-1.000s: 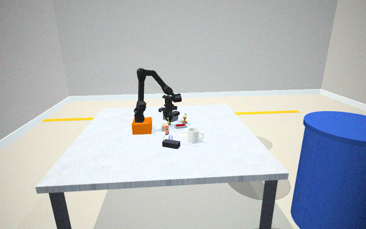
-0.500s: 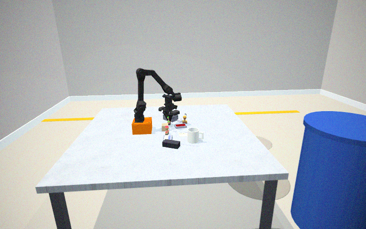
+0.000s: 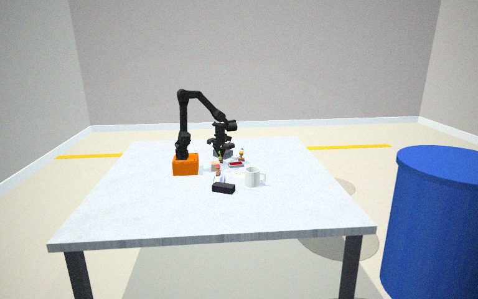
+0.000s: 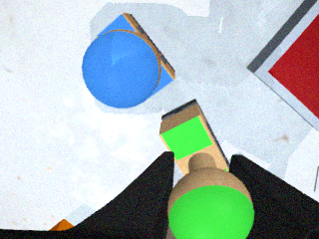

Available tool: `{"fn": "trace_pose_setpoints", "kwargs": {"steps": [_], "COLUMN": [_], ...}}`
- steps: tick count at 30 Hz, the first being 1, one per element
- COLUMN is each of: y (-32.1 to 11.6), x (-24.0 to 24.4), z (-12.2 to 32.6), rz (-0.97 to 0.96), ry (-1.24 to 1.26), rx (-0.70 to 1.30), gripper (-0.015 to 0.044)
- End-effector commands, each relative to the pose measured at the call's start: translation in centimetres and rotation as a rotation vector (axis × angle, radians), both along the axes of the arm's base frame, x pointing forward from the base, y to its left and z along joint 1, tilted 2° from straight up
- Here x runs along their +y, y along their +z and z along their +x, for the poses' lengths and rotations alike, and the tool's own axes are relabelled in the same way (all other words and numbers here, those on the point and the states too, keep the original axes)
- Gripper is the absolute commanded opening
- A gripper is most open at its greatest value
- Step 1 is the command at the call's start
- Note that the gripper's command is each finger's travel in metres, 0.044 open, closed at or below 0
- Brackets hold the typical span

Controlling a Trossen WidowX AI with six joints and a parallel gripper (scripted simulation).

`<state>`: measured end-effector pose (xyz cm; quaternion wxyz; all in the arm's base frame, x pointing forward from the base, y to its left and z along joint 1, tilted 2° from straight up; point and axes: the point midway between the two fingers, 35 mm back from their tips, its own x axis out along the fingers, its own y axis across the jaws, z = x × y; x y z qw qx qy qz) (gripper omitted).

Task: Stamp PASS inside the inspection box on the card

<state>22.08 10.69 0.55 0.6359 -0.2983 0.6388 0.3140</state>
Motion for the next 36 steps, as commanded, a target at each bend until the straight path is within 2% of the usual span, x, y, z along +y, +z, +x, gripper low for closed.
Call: {"fn": "trace_pose_setpoints", "kwargs": {"steps": [1,36], "y": [0.3,2.0], "x": [0.1,0.0], "z": [0.1,0.1], "rz": [0.003,0.003], "ry": [0.003,0.003], "rx": [-0.004,-0.004], "gripper": [0.0,0.0]}}
